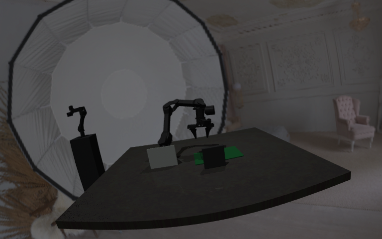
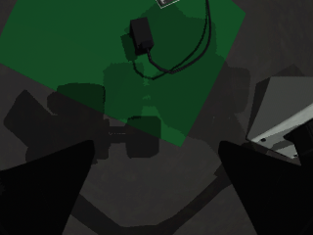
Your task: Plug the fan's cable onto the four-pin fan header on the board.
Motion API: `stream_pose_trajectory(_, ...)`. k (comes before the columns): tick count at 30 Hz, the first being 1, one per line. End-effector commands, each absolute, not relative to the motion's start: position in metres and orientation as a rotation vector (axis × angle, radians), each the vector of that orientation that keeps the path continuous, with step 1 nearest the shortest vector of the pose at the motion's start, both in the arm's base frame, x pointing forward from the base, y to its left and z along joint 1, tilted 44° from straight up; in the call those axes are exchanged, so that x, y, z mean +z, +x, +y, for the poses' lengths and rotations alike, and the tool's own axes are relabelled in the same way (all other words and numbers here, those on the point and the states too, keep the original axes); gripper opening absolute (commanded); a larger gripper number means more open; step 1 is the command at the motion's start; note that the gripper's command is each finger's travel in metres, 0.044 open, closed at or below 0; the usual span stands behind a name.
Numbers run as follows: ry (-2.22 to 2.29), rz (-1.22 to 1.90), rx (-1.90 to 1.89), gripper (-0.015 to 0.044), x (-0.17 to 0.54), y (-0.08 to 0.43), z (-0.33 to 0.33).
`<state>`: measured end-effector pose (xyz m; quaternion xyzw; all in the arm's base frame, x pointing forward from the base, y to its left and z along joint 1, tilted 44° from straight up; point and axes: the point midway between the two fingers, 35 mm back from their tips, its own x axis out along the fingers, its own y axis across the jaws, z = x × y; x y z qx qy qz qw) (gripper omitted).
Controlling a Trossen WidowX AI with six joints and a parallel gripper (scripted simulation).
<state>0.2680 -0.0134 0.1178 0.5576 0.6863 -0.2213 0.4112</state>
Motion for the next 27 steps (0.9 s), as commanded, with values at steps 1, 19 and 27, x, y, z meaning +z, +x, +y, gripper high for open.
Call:
stream_pose_trajectory(1,1.479,1.702,-0.444,0.0440,0.126,0.274,-0.021)
stream_pose_trajectory(19,1.353,1.658,-0.190,0.0440,0.094,0.300,-0.126)
stream_pose_trajectory(27,1.350,1.657,-0.185,0.0440,0.091,0.301,-0.126)
